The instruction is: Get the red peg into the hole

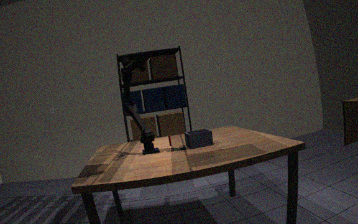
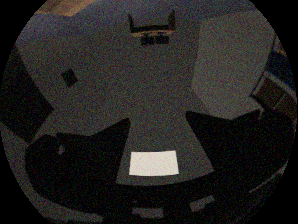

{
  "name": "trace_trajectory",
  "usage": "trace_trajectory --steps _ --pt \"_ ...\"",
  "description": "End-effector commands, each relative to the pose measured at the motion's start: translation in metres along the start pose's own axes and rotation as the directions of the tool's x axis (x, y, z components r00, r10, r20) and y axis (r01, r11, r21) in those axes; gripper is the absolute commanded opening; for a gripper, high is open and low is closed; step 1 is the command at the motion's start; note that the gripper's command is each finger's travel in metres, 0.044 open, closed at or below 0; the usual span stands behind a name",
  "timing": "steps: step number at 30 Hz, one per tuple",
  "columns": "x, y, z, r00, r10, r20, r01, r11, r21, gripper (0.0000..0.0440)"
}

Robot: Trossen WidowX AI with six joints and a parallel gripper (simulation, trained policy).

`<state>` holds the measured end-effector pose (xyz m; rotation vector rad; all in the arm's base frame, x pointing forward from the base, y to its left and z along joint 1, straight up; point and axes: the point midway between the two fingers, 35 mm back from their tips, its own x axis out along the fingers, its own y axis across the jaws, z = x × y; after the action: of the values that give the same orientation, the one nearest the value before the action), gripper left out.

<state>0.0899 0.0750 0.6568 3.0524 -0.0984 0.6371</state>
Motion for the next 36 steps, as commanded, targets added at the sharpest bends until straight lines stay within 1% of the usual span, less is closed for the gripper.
trace_trajectory --steps 1,2,5,9,13,17,21,26,36 --pt "0.000 0.002 0.000 1.000 0.004 -0.005 -0.004 1.000 0.025 0.0426" --pt "0.000 0.005 0.001 1.000 0.008 -0.006 -0.008 0.998 0.060 0.0440" --pt "0.001 0.014 0.004 1.000 0.014 0.000 -0.014 0.986 0.163 0.0440" --pt "0.003 0.026 0.011 1.000 0.025 0.015 -0.029 0.955 0.297 0.0440" --pt "0.006 0.037 0.020 0.999 0.036 0.035 -0.048 0.905 0.423 0.0440" --pt "0.009 0.048 0.030 0.997 0.045 0.060 -0.070 0.838 0.541 0.0440" --pt "0.013 0.058 0.040 0.995 0.052 0.088 -0.097 0.756 0.647 0.0440" --pt "0.017 0.069 0.055 0.990 0.058 0.128 -0.136 0.634 0.761 0.0440" --pt "0.026 0.086 0.089 0.973 0.059 0.222 -0.228 0.344 0.911 0.0440"
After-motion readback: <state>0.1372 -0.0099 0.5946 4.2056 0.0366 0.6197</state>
